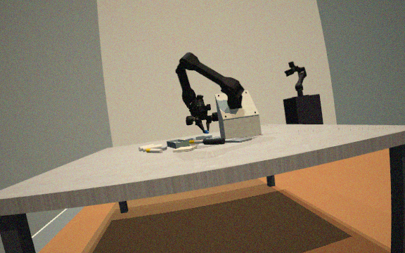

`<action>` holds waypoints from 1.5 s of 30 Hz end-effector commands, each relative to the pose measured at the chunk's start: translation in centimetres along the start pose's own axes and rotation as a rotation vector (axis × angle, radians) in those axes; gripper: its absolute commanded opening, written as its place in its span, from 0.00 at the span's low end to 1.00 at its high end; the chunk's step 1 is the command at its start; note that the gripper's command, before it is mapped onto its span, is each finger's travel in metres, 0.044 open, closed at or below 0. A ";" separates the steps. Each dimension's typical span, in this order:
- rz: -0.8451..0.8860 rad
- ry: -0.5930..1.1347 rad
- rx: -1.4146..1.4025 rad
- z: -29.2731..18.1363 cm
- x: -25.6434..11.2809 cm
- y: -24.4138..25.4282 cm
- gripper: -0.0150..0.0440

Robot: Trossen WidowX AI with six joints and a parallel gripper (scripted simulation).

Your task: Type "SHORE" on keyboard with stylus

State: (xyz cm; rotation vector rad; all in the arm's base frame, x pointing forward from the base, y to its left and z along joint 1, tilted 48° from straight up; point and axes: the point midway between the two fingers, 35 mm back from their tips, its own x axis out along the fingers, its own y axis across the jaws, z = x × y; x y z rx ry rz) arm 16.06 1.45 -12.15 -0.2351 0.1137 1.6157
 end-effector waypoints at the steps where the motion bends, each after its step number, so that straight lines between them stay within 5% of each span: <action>1: 0.004 0.004 -0.010 0.6 -1.1 0.0 0.25; 20: 0.318 0.234 0.310 -0.2 -2.1 -3.9 0.25; 45: 0.497 0.937 0.760 2.7 -3.3 -12.1 0.25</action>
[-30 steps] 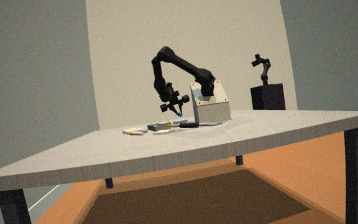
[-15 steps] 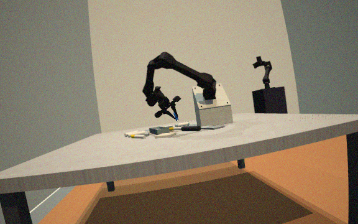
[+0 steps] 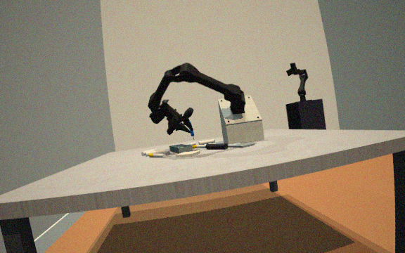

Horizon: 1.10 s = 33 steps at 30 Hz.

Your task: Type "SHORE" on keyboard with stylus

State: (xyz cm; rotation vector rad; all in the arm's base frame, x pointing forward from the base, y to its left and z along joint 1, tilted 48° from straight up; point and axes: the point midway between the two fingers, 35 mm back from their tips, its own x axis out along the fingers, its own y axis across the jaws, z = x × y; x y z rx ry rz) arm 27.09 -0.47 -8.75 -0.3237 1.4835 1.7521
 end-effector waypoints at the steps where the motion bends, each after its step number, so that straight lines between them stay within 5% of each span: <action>1: -0.027 0.087 0.083 0.8 -1.5 -0.2 0.25; 17: -0.236 0.404 0.447 5.3 -7.3 0.1 0.25; 33: -0.237 0.407 0.450 7.0 -4.7 -1.5 0.25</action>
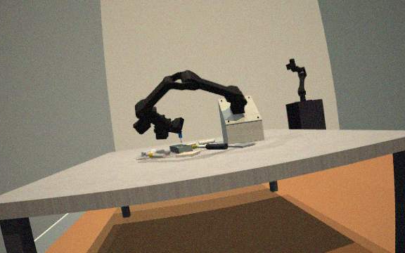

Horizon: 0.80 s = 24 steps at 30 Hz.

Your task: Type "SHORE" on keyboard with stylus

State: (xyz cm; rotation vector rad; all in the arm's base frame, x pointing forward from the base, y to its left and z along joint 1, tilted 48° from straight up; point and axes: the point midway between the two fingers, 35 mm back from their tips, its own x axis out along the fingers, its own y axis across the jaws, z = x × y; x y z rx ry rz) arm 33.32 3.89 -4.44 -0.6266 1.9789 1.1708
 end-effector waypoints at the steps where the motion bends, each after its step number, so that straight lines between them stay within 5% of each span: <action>1: 0.006 -0.003 0.009 0.2 0.3 -0.1 0.25; 15: 0.006 -0.003 0.009 0.2 0.3 -0.1 0.25; 18: 0.006 -0.003 0.009 0.3 0.3 -0.2 0.39; 24: 0.005 -0.003 0.009 0.6 0.3 -0.3 0.39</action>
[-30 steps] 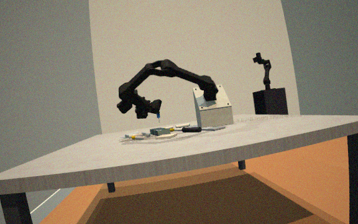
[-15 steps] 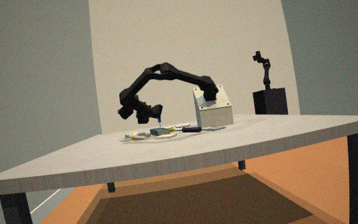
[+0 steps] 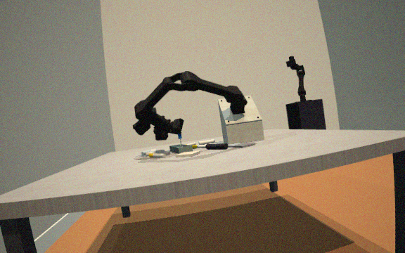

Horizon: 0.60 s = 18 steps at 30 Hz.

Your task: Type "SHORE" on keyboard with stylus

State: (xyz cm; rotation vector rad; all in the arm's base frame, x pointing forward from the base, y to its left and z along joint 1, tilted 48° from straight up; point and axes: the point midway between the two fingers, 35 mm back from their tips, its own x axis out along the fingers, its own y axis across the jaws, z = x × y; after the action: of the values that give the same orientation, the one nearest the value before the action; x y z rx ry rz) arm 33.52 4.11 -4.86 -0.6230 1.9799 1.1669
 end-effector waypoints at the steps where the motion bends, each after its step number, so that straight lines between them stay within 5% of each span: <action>1: 0.005 -0.002 0.005 0.3 0.2 0.0 0.39; 18: 0.005 -0.002 0.005 0.3 0.2 0.1 0.39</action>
State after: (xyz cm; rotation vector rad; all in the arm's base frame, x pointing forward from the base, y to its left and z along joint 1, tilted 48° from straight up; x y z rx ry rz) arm 33.54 4.34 -5.12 -0.6219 1.9826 1.1685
